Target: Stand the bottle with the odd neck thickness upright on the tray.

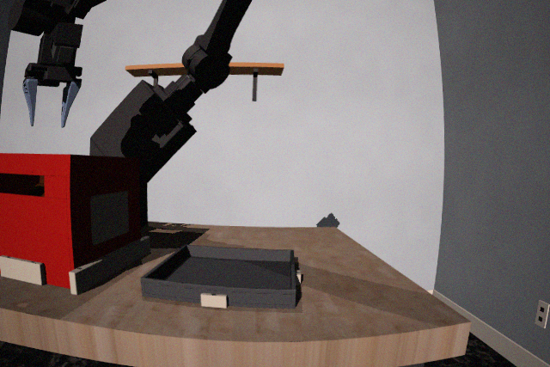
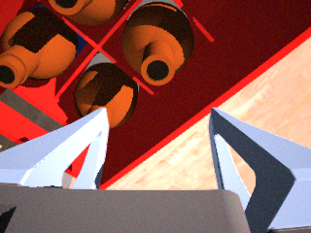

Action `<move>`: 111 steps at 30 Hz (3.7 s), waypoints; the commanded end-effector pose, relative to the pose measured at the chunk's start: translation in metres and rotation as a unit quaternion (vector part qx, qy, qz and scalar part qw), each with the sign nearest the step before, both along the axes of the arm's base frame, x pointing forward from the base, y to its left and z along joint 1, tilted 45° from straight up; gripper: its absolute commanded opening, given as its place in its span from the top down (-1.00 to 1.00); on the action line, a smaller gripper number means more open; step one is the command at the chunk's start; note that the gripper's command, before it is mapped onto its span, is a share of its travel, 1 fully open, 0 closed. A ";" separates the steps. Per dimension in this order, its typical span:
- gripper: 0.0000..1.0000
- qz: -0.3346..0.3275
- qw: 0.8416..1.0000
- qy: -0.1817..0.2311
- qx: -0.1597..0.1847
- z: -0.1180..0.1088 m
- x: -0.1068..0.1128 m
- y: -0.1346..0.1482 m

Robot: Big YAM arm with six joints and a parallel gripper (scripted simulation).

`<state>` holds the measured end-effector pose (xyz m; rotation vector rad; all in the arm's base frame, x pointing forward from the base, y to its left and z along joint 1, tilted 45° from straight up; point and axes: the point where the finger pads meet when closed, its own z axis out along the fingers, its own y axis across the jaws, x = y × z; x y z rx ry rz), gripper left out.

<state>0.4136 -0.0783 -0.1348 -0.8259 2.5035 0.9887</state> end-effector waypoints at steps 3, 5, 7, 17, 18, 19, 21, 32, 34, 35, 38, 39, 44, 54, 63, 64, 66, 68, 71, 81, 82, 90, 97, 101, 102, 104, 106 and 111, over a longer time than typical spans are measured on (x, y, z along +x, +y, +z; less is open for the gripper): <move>-0.21 0.004 1.000 0.003 0.002 -0.009 0.000 0.012; -0.21 0.004 1.000 0.002 0.001 -0.010 0.002 0.012; -0.21 0.004 1.000 0.001 0.001 -0.011 0.003 0.013; -0.21 0.004 1.000 0.003 0.002 -0.019 0.001 0.022; -0.21 0.004 1.000 0.003 0.002 -0.020 0.001 0.023; -0.21 0.004 1.000 0.001 0.001 -0.021 0.003 0.023; -0.21 0.004 1.000 0.001 0.001 -0.022 0.003 0.025; -0.21 0.004 1.000 0.002 0.001 -0.030 0.003 0.033; -0.21 0.005 1.000 0.003 0.002 -0.031 0.002 0.034; -0.21 0.005 1.000 0.001 0.001 -0.031 0.005 0.034; -0.21 0.005 1.000 0.001 0.001 -0.033 0.005 0.035; -0.21 0.005 1.000 0.002 0.001 -0.033 0.004 0.036; -0.21 0.005 1.000 0.003 0.001 -0.034 0.003 0.037; -0.21 0.006 1.000 0.000 0.000 -0.034 0.005 0.036; -0.21 0.006 1.000 0.000 0.000 -0.034 0.005 0.036; -0.21 0.006 1.000 0.000 0.000 -0.034 0.005 0.036; -0.21 0.006 1.000 0.000 0.000 -0.034 0.005 0.036; -0.21 0.006 1.000 0.000 0.000 -0.034 0.005 0.036; -0.21 0.006 1.000 0.000 0.000 -0.034 0.005 0.036; -0.21 0.006 1.000 0.000 0.000 -0.034 0.005 0.036; -0.21 0.006 1.000 0.000 0.000 -0.034 0.005 0.036; -0.21 0.006 1.000 0.000 0.000 -0.034 0.005 0.036; -0.21 0.006 1.000 0.000 0.000 -0.034 0.005 0.036; -0.21 0.006 1.000 0.000 0.000 -0.034 0.005 0.036; -0.21 0.006 1.000 0.000 0.000 -0.034 0.005 0.036; -0.21 0.006 1.000 0.000 0.000 -0.034 0.005 0.036; -0.21 0.006 1.000 0.000 0.000 -0.034 0.005 0.036; -0.21 0.006 1.000 0.000 0.000 -0.034 0.005 0.036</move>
